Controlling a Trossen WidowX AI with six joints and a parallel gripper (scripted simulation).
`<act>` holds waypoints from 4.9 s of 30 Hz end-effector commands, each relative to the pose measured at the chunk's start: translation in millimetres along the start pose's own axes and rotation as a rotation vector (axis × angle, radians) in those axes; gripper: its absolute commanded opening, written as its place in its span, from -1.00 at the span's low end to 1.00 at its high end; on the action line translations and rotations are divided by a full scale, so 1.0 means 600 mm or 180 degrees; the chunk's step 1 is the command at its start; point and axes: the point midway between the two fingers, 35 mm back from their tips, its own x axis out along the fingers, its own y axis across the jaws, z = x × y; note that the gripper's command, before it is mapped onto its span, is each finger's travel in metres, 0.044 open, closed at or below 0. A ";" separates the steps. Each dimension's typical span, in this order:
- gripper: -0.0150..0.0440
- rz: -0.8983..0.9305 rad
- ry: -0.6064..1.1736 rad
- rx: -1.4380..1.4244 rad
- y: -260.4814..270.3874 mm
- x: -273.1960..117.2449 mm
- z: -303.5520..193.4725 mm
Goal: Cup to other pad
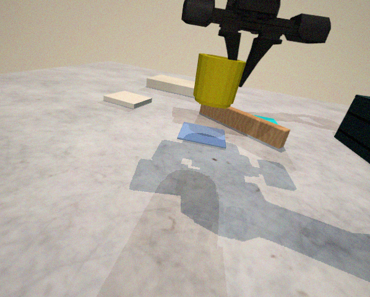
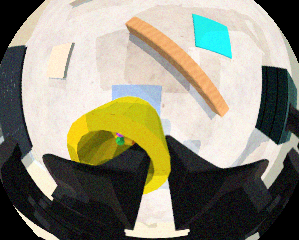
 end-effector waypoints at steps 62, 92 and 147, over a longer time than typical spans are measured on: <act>-0.49 0.0001 -0.0031 0.0008 -0.130 -0.001 0.162; -0.49 -0.0008 -0.0042 0.0007 -0.188 -0.006 0.233; -0.49 -0.0012 -0.0046 0.0007 -0.219 0.088 0.263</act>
